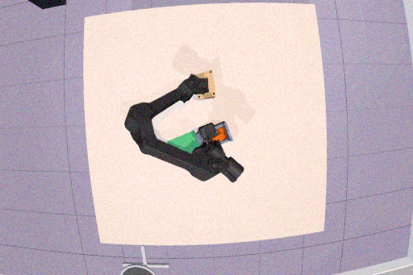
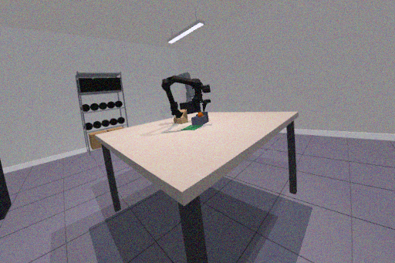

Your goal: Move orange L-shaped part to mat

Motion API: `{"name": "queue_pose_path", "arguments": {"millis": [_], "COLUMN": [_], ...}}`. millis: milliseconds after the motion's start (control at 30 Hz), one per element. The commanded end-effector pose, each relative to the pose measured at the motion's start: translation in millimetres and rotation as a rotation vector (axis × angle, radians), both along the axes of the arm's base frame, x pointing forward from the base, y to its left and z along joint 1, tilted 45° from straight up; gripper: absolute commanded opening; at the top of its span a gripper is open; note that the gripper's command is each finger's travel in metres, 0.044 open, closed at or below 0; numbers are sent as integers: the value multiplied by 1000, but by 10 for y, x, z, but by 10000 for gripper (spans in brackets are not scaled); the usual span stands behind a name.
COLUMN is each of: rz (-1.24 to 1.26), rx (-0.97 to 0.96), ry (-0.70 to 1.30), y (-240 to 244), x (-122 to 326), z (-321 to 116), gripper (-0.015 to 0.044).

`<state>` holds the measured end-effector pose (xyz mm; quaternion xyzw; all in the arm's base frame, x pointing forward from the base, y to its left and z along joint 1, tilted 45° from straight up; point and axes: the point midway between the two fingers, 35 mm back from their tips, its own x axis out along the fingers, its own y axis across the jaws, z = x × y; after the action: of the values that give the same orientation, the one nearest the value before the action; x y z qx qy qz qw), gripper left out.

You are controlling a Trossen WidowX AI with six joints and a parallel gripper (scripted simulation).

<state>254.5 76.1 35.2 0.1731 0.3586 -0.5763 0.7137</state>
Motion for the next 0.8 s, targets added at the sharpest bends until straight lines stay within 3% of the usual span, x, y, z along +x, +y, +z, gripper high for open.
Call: {"name": "queue_pose_path", "arguments": {"millis": [0, 567, 767], "rz": [6, 6, -1], "rx": [-5, -7, -1], "ry": [0, 0, -1], "y": [-55, -236, -206], "x": [9, 19, 17], "z": [-49, -220, -195], "gripper": [280, 280, 122]}}
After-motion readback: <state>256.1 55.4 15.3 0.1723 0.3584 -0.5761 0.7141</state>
